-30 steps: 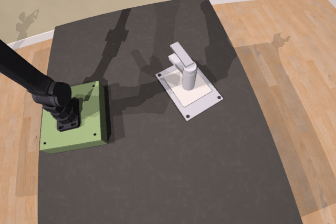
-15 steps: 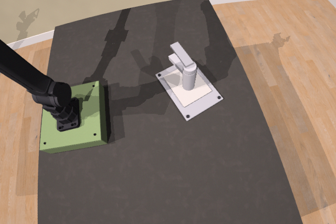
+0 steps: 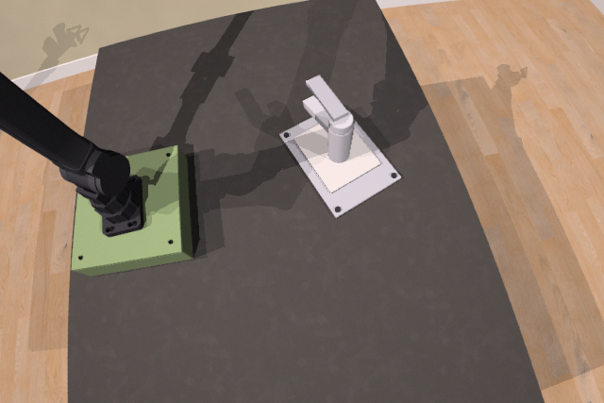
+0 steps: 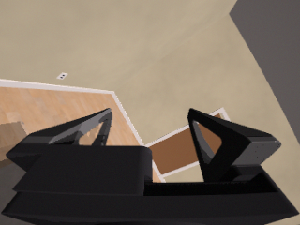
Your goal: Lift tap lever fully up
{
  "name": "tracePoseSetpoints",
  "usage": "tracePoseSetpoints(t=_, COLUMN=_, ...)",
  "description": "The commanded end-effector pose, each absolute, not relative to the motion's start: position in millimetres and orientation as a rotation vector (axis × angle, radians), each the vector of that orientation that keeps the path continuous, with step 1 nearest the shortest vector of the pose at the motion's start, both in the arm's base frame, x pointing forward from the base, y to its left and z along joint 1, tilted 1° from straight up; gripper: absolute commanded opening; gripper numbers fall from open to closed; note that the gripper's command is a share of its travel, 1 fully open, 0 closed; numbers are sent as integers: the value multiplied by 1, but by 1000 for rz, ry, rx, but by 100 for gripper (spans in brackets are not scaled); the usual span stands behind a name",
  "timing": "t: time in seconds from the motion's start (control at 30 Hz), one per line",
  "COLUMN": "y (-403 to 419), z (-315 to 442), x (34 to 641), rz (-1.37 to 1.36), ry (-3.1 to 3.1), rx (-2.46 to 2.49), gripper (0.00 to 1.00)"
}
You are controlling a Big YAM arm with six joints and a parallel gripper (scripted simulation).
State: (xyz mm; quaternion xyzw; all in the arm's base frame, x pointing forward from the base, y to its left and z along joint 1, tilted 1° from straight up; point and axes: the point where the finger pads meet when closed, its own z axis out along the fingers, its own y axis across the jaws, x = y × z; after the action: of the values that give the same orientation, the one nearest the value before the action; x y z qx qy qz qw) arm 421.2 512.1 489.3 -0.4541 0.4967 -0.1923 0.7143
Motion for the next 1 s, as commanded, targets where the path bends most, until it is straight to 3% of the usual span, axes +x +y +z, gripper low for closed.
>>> tracePoseSetpoints(t=0.0, y=506, z=461, x=446, rz=-505, ry=1121, rx=-1129, gripper=100)
tracePoseSetpoints(t=0.97, y=415, z=347, x=521, rz=-670, ry=1287, rx=-1583, gripper=100)
